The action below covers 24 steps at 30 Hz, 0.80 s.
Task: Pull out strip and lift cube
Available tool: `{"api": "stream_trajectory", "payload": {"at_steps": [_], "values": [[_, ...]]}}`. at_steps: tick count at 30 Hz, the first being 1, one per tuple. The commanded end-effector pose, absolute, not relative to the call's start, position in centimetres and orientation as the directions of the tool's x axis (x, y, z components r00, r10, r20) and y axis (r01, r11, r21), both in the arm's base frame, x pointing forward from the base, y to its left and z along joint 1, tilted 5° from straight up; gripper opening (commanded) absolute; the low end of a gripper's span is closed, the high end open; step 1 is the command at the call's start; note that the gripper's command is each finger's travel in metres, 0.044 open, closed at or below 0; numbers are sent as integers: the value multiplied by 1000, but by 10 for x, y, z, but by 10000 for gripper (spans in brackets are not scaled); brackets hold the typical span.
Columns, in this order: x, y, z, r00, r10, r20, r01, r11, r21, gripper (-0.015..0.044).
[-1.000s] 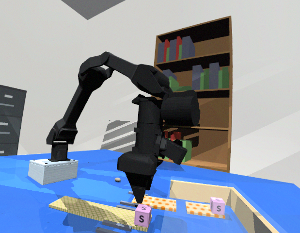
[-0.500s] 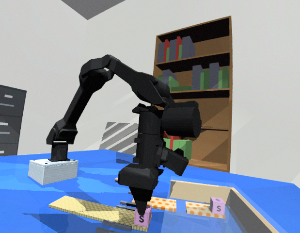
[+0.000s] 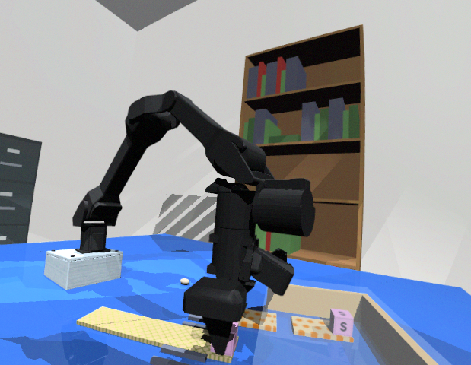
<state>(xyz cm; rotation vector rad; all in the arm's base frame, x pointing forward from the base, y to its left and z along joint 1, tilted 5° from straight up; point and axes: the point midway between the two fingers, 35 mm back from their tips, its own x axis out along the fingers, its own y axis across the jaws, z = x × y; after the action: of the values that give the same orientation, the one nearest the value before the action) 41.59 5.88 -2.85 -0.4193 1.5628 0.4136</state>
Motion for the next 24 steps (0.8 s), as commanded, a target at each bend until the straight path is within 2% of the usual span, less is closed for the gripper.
{"api": "stream_trajectory", "payload": {"at_steps": [1,5,9,16,20,24], "values": [[413,59,-34,-39,-9,-999,-502,865,11,250],[413,59,-34,-39,-9,-999,-502,865,11,250],[415,59,-32,-34,-12,-999,-505,863,7,145],[415,59,-32,-34,-12,-999,-505,863,7,98],[412,58,-30,-35,-12,-999,-505,863,7,0],[400,56,-18,-37,-12,-999,-504,864,9,0]]}}
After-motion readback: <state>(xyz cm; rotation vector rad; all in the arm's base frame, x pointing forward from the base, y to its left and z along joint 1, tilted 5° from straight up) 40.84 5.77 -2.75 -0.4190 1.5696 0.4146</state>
